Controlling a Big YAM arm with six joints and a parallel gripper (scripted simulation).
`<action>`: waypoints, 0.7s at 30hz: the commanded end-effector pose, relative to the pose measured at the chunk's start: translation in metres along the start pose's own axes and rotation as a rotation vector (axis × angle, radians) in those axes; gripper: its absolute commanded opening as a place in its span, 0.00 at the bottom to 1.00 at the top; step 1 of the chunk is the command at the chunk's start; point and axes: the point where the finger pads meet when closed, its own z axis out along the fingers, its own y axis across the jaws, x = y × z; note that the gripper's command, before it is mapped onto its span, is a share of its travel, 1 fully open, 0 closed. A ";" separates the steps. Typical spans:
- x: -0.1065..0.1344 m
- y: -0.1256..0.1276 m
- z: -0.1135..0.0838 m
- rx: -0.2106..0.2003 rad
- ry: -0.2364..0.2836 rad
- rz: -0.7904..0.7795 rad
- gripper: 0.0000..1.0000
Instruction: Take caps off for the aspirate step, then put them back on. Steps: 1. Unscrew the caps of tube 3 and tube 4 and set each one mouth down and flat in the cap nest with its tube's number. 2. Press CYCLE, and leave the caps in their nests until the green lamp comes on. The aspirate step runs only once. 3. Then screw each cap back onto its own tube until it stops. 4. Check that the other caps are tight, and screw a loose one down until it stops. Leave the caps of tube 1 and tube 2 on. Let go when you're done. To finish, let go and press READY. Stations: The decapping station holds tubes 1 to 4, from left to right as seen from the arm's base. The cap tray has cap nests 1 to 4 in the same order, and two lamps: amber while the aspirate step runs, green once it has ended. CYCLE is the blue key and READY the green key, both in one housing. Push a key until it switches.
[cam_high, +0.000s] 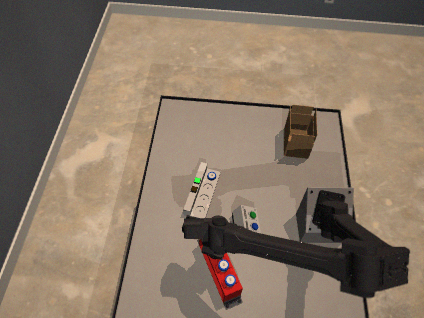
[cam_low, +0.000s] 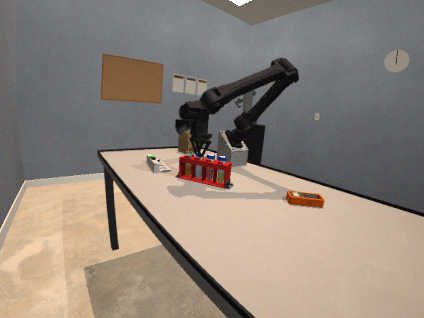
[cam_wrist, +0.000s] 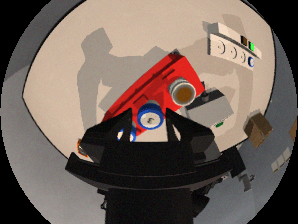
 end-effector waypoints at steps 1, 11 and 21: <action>-0.007 0.008 -0.006 -0.010 -0.013 -0.022 0.49; -0.010 0.014 -0.007 -0.010 -0.009 -0.357 0.49; -0.010 0.015 -0.007 -0.007 -0.011 -0.747 0.49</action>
